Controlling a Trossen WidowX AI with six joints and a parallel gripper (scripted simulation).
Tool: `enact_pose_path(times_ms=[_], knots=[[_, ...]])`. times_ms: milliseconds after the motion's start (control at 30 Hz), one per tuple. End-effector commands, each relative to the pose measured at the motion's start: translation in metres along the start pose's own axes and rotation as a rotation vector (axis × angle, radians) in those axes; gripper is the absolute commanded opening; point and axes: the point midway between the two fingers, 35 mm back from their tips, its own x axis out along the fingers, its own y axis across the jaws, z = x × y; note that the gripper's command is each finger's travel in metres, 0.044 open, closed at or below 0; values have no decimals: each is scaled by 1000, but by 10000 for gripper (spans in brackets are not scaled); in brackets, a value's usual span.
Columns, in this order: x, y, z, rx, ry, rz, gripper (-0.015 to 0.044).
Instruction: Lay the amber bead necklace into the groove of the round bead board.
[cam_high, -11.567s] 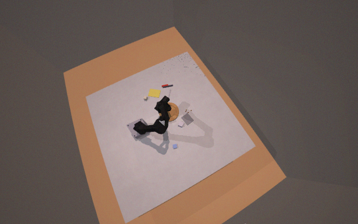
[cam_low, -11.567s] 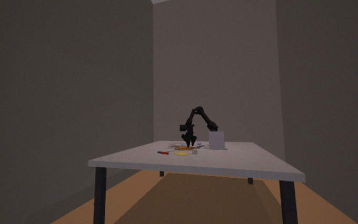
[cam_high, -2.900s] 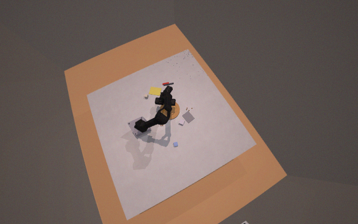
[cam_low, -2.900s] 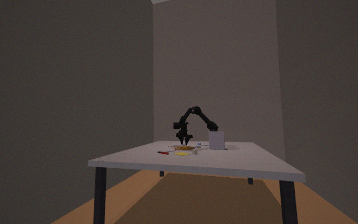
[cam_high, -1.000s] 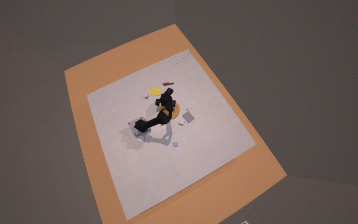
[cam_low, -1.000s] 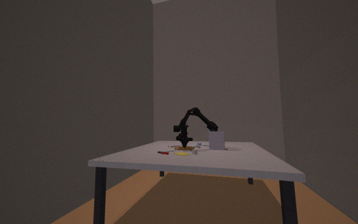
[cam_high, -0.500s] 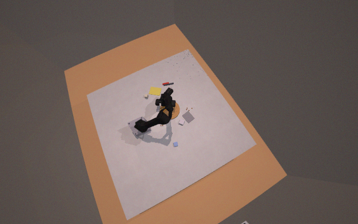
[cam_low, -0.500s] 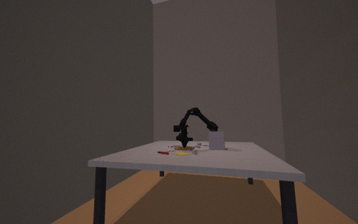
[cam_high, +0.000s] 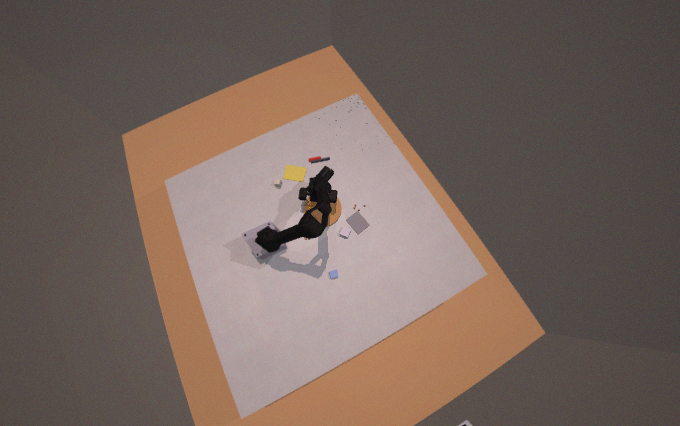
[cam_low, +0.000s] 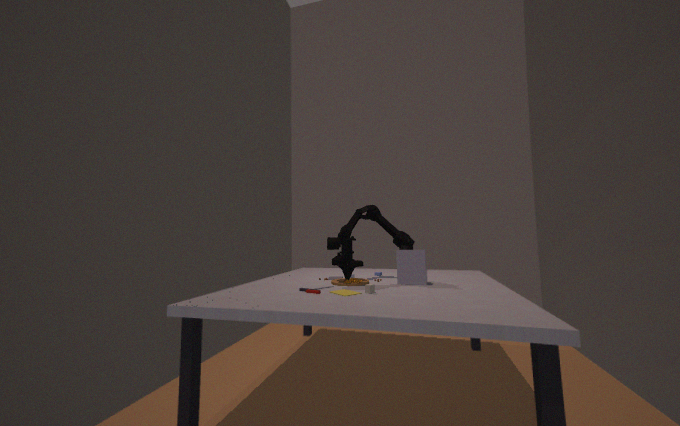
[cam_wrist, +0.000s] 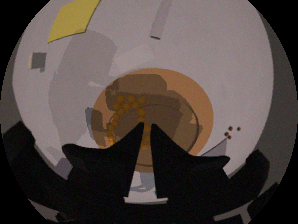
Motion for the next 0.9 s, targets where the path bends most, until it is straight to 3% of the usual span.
enact_pose_path(times_ms=[0, 567, 867], knots=[[-1, -17, 1, 1, 1, -4, 0], [0, -73, -4, 3, 4, -7, 0], [0, -75, -4, 3, 5, -7, 0]])
